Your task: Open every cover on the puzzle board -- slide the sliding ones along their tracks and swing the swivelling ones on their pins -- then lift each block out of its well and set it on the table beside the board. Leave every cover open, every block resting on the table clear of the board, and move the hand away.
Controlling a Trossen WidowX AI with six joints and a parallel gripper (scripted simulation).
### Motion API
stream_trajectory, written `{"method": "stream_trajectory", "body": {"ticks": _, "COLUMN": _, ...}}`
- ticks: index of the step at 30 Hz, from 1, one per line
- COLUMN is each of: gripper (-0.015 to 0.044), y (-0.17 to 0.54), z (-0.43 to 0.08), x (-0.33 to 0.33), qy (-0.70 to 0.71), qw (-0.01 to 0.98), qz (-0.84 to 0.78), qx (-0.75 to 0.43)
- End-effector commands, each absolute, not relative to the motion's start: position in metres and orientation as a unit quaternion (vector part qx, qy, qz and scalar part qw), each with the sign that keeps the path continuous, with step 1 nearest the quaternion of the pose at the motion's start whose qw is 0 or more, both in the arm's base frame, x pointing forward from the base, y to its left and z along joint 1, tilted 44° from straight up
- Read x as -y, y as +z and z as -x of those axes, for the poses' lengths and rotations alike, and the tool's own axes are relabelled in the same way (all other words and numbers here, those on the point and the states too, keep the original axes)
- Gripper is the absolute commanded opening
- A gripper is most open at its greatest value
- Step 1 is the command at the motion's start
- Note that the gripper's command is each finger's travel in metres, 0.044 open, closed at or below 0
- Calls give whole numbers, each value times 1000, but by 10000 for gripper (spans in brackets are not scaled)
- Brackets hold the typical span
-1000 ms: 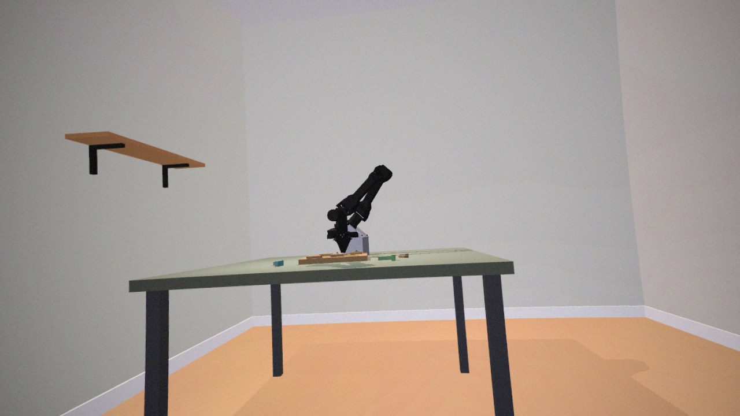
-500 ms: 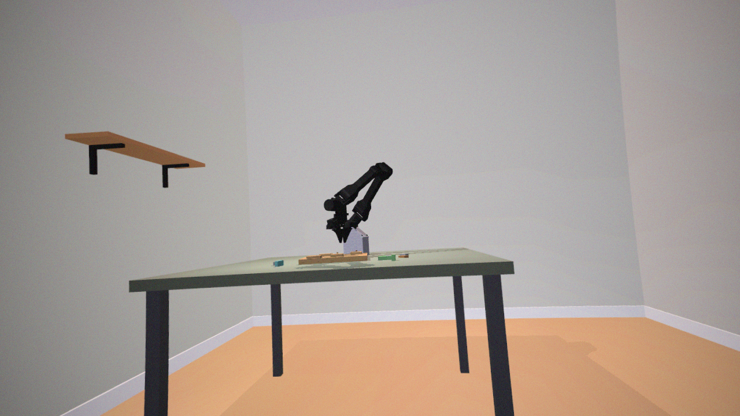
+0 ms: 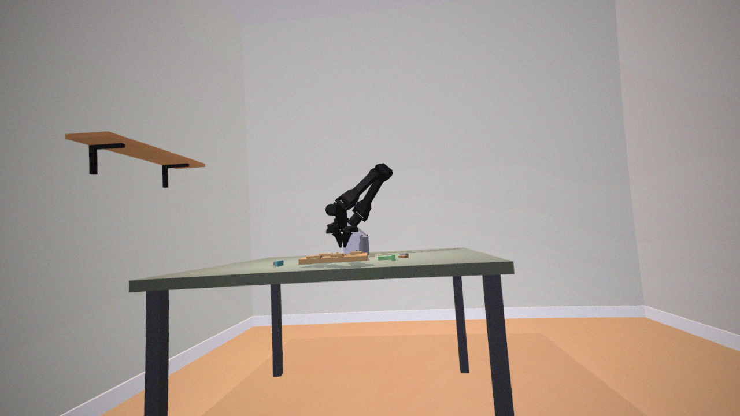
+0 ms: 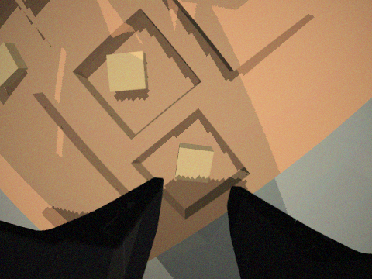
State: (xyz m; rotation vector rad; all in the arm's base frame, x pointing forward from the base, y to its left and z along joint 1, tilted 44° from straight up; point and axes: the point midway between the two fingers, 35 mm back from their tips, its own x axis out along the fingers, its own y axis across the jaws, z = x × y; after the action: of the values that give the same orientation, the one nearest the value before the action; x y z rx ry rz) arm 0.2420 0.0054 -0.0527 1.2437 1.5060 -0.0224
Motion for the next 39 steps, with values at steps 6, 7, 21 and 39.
{"method": "stream_trajectory", "body": {"ticks": 6, "gripper": 144, "y": -58, "z": -242, "x": -13, "qy": -9, "qw": 556, "qz": -531, "qx": -640}}
{"method": "stream_trajectory", "body": {"ticks": 7, "gripper": 144, "y": -58, "z": -242, "x": -13, "qy": -9, "qw": 556, "qz": -531, "qx": -640}}
{"method": "stream_trajectory", "body": {"ticks": 21, "gripper": 144, "y": -58, "z": -242, "x": -13, "qy": -9, "qw": 556, "qz": -531, "qx": -640}}
{"method": "stream_trajectory", "body": {"ticks": 39, "gripper": 144, "y": -68, "z": -245, "x": -22, "qy": -9, "qw": 556, "qz": -531, "qx": -640}}
